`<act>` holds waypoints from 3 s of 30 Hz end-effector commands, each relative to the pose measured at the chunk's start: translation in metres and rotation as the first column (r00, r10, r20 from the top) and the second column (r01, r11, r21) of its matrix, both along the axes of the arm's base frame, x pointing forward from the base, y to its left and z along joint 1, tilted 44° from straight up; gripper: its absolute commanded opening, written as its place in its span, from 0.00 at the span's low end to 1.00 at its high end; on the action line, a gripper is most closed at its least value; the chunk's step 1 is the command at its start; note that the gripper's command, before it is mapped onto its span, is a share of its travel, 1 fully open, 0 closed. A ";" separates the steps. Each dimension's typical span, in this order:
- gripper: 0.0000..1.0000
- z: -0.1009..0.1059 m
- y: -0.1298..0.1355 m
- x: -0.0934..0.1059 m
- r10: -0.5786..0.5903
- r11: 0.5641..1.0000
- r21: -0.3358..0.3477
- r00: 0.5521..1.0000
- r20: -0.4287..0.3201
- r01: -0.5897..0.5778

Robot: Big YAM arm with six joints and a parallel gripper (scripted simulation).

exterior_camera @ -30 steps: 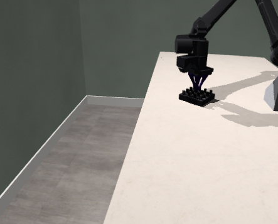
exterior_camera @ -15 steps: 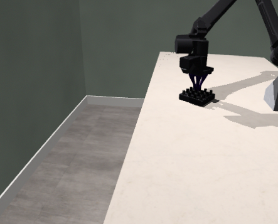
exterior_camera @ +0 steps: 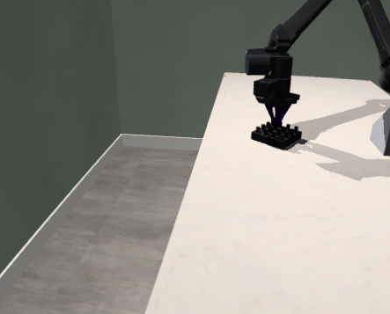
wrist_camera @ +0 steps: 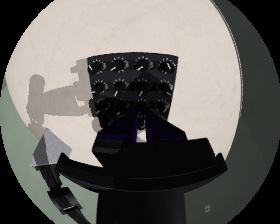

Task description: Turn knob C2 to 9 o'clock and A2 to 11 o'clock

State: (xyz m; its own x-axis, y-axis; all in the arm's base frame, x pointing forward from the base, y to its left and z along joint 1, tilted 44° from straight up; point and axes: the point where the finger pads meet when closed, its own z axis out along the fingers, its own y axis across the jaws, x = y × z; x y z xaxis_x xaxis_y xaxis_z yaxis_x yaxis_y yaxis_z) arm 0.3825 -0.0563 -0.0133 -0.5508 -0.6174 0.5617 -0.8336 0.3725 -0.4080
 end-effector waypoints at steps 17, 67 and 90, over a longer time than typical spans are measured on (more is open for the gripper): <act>0.18 -0.001 0.000 0.004 0.003 1.000 0.006 1.000 0.006 -0.003; 0.18 0.029 0.026 0.001 -0.005 1.000 0.004 1.000 0.001 0.005; 0.18 0.029 0.026 0.001 -0.005 1.000 0.004 1.000 0.001 0.005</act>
